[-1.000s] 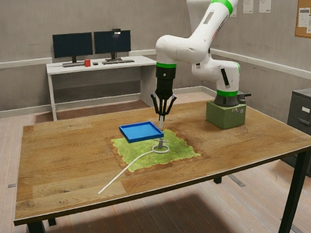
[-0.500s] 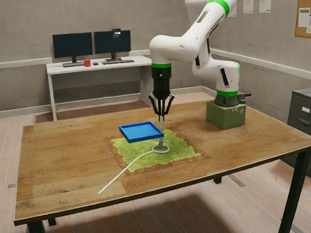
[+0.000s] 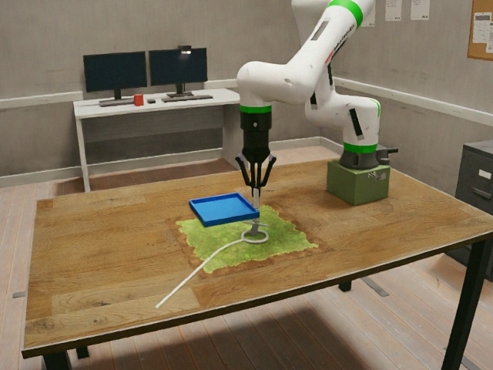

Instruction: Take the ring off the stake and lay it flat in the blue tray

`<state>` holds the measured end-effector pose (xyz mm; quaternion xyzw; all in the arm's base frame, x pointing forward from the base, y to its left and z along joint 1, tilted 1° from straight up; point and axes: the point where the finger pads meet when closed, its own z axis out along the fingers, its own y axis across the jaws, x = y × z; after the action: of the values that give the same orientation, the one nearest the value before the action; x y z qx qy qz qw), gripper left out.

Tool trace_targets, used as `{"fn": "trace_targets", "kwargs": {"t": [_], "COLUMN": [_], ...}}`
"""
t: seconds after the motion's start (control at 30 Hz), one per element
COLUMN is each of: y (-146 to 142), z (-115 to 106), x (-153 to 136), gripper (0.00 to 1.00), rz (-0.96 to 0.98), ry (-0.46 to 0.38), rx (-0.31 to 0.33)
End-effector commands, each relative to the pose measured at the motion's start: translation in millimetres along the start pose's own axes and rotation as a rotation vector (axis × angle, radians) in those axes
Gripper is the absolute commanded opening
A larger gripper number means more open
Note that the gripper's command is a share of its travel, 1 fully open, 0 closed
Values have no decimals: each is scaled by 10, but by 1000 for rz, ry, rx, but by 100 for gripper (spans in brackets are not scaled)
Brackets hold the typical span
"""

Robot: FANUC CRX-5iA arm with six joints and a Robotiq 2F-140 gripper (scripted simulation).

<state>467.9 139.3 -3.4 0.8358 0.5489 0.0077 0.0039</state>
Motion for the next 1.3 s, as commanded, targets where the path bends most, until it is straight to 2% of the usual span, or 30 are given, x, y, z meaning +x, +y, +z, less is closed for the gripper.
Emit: {"fn": "trace_targets", "kwargs": {"t": [0.0, 0.67, 1.27], "y": [6, 10, 11], "z": [63, 479, 614], "x": [5, 7, 7], "gripper": [10, 10, 10], "rz": [0, 0, 0], "ry": [1, 1, 1], "rx": [-1, -1, -1]}}
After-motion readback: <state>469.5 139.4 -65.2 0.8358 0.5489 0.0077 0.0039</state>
